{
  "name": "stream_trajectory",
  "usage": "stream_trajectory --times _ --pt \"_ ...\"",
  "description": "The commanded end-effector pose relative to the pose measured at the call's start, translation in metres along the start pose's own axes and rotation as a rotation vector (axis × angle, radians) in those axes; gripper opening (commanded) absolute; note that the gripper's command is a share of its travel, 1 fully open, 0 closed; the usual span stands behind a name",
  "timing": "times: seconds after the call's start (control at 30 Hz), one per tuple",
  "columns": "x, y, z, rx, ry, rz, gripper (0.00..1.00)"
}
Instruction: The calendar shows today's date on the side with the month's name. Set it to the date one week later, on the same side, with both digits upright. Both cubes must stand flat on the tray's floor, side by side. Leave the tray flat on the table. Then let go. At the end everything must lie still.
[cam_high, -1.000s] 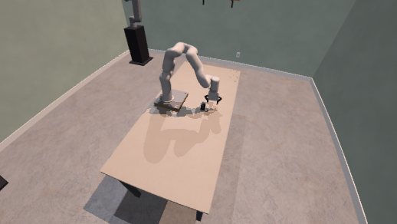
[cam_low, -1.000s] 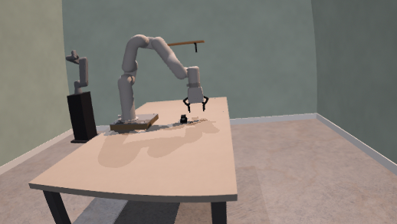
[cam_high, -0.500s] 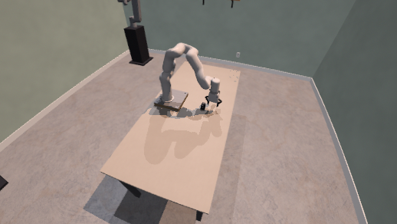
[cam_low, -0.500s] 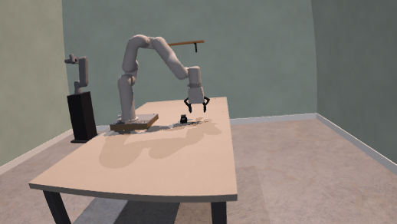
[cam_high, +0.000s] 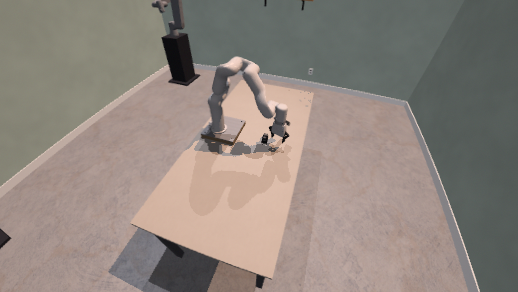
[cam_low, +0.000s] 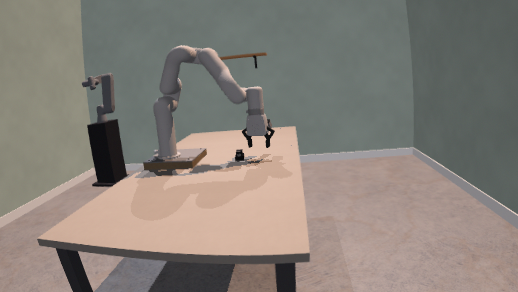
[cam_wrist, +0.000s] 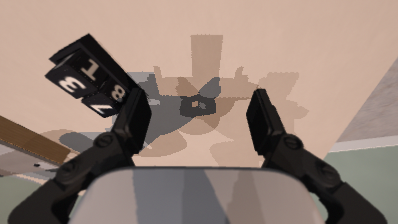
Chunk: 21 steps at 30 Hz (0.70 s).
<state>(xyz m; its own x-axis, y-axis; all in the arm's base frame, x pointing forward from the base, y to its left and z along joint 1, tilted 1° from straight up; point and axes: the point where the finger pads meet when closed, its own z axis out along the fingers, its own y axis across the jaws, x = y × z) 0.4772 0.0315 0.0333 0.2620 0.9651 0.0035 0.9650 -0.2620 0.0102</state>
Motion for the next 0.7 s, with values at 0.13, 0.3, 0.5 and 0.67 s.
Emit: stream_trajectory --times 0.13,0.3,0.5,0.67 --pt "-0.006 0.006 -0.001 -0.003 0.001 0.201 1.00" --pt "-0.020 0.017 -0.001 -0.003 0.001 0.217 1.00" --pt "-0.020 0.017 0.006 -0.003 0.001 0.217 1.00" --pt "-0.019 0.017 0.014 -0.003 0.001 0.217 1.00"
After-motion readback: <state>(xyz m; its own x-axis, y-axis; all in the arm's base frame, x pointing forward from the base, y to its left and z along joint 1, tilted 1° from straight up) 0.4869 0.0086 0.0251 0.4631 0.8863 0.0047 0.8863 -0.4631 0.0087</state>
